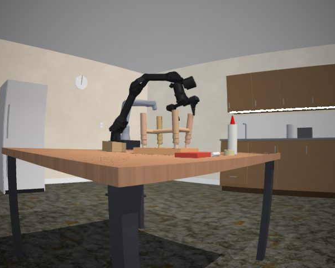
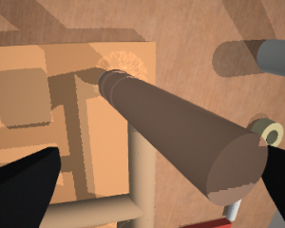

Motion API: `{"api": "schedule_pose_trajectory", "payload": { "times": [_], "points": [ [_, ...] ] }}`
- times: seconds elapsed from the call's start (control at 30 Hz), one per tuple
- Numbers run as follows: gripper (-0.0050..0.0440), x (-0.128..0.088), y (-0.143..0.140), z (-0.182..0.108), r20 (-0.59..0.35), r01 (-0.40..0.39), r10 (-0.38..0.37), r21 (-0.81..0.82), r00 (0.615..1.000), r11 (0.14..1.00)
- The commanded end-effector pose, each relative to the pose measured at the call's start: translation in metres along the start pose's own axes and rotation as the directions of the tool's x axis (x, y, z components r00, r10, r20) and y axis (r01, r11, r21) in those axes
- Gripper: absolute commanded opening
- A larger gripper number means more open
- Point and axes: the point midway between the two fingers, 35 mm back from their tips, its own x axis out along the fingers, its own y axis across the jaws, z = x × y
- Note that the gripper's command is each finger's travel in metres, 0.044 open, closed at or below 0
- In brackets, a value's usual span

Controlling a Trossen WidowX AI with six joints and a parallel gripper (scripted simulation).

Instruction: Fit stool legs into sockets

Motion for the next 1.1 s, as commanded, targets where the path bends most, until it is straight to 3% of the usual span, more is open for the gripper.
{"api": "schedule_pose_trajectory", "payload": {
  "times": [0.0,1.07],
  "points": [
    [0.044,0.0024,0.0064,-0.0002,-0.001,-0.02,0.02,0.001,1.0,1.0],
    [0.044,-0.0004,0.016,-0.0002,-0.001,-0.02,0.02,0.001,1.0,1.0]
  ]
}}
